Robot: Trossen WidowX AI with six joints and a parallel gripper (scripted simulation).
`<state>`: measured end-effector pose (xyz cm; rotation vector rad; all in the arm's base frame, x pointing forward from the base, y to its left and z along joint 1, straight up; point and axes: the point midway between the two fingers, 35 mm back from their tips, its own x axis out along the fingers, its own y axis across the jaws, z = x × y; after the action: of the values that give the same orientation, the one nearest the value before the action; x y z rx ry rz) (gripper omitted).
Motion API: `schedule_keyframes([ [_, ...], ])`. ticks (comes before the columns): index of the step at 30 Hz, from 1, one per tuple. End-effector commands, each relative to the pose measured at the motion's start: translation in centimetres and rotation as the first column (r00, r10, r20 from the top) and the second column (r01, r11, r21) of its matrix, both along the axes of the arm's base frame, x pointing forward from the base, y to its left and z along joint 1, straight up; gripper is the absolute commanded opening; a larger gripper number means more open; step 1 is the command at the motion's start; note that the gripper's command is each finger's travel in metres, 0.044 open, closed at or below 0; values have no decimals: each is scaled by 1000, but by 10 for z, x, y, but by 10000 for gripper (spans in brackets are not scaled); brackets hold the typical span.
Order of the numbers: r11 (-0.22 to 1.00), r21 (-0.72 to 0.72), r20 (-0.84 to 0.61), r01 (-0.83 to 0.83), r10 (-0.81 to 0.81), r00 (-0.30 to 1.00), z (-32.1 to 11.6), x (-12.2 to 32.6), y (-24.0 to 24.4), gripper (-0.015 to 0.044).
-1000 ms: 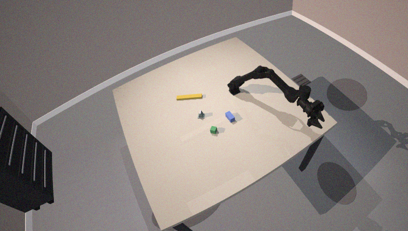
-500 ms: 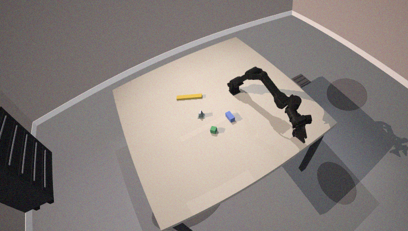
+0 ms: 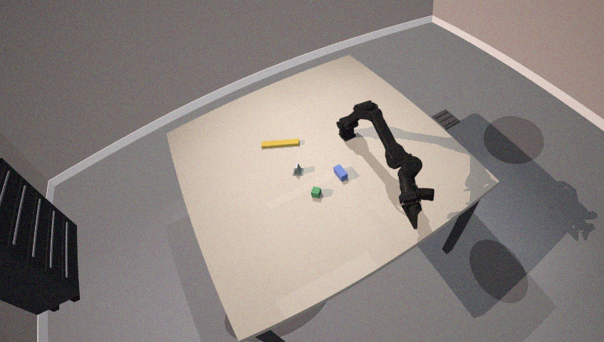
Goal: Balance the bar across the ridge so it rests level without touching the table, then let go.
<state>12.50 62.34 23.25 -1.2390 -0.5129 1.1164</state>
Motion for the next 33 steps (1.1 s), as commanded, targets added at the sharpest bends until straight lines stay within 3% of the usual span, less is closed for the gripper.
schedule_keyframes([
  [1, 998, -19, -46, 54, -54, 997, -5, 31, -12, 315],
  [17, 957, -92, -194, 276, -289, 938, -23, 153, -78, 315],
  [33, 843, -193, -350, 502, -537, 768, -47, 255, -176, 315],
])
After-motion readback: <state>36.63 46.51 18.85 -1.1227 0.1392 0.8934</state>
